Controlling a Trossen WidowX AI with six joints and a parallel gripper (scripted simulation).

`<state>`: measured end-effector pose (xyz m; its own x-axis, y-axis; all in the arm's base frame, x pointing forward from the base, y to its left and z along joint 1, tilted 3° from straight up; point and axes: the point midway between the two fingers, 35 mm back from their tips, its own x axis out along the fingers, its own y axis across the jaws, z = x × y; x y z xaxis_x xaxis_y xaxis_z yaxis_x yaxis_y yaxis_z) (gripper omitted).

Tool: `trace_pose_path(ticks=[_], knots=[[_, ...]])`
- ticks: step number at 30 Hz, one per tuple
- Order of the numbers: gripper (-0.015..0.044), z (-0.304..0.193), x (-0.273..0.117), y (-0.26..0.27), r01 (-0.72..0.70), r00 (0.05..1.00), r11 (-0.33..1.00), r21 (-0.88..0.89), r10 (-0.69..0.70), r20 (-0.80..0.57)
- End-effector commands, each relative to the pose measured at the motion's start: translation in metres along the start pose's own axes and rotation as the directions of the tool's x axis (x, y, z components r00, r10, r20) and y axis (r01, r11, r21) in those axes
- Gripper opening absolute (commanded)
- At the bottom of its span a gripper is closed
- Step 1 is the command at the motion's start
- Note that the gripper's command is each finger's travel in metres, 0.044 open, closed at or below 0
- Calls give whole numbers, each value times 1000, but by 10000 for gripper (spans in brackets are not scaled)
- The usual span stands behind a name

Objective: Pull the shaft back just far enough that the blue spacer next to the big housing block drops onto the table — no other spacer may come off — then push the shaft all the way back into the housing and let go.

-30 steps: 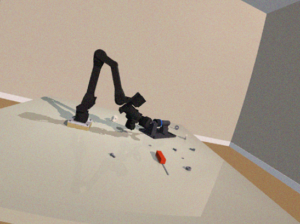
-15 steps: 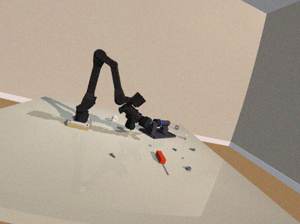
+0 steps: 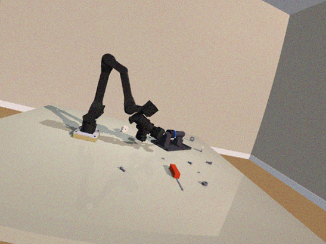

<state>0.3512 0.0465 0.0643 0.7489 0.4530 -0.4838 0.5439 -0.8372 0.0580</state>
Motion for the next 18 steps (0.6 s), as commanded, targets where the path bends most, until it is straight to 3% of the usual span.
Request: trace_pose_path(ticks=[1,18], knots=[[0,0,-1,0,1,1000,1000,-6,-1,-1],[0,1,-2,0,1,1000,1000,-6,-1,-1]])
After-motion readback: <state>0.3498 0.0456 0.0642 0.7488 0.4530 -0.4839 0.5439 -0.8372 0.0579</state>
